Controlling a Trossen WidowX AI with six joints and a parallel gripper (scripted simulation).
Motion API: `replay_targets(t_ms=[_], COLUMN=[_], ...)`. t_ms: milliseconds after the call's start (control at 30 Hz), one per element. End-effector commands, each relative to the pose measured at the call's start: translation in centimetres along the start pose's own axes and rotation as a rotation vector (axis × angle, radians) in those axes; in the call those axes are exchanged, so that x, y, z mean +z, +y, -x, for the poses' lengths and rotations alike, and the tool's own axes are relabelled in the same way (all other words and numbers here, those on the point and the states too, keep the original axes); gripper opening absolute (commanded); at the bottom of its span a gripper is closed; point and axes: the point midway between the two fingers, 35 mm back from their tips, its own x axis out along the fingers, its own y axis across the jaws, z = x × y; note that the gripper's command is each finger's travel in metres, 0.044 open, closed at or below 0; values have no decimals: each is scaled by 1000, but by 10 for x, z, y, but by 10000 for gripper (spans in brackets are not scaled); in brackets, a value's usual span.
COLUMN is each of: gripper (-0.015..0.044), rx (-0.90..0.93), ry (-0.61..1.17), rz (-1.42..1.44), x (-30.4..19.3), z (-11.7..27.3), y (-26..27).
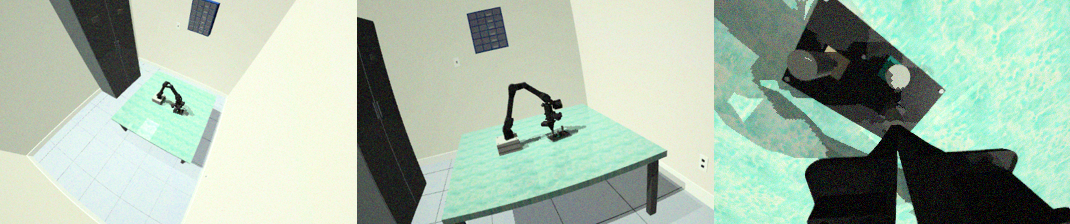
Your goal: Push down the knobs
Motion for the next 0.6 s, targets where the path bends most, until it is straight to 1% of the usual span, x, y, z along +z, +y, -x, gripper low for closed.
replay_targets(t_ms=[0,267,300,533,567], gripper=[0,0,26,210,184], rx=[-2,-1,0,0,3], ry=[-2,-3,0,0,-3], rz=[-4,-4,-1,-1,-2], x=[1,1,0,0,1], z=[5,16,11,11,12], y=[0,0,0,0,0])
